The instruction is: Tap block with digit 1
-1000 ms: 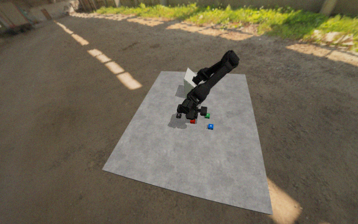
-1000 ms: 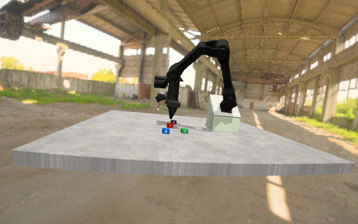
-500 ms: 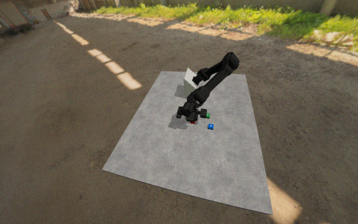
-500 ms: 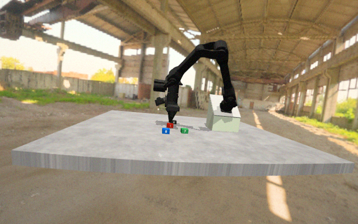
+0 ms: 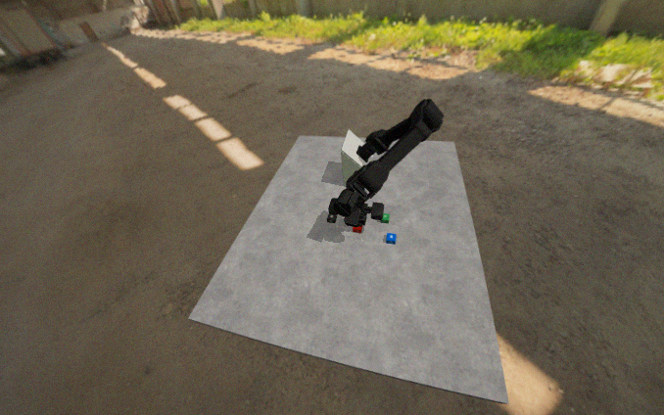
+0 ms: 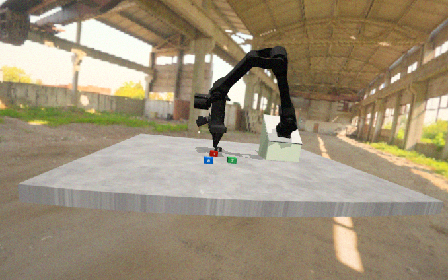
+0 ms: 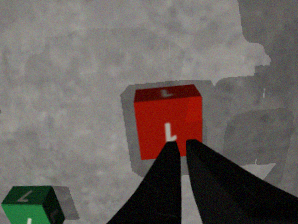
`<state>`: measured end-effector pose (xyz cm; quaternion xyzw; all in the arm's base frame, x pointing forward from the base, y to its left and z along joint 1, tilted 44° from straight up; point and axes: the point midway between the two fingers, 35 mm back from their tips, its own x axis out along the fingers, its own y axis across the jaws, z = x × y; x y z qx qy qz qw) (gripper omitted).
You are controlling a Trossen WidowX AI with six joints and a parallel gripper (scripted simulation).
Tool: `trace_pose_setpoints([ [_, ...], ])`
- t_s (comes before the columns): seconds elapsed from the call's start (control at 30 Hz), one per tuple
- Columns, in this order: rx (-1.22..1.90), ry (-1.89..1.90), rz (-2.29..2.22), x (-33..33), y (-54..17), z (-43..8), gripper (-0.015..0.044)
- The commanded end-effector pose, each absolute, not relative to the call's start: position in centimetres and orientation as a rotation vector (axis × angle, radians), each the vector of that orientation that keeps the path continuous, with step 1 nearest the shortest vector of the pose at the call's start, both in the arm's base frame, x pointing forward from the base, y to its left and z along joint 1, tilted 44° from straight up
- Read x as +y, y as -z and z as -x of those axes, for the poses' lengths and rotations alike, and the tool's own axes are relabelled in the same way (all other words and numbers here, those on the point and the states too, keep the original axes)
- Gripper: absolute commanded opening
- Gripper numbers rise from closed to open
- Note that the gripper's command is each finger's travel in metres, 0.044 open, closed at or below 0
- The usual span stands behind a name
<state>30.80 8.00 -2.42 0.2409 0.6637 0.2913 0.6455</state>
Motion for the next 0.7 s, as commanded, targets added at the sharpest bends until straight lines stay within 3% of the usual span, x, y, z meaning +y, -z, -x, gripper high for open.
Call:
trace_pose_setpoints([
  [0.0, 1.503, -0.665, -0.539, 7.4, 1.7, -31.0, 0.002],
  [0.23, 1.504, -0.66, -0.536, 10.6, -6.6, -29.4, 0.0204],
  [0.47, 1.504, -0.666, -0.543, 13.8, -15.7, -23.8, 0.0387],
  [0.67, 1.505, -0.667, -0.544, 14.0, -16.5, -23.1, 0.04],
])
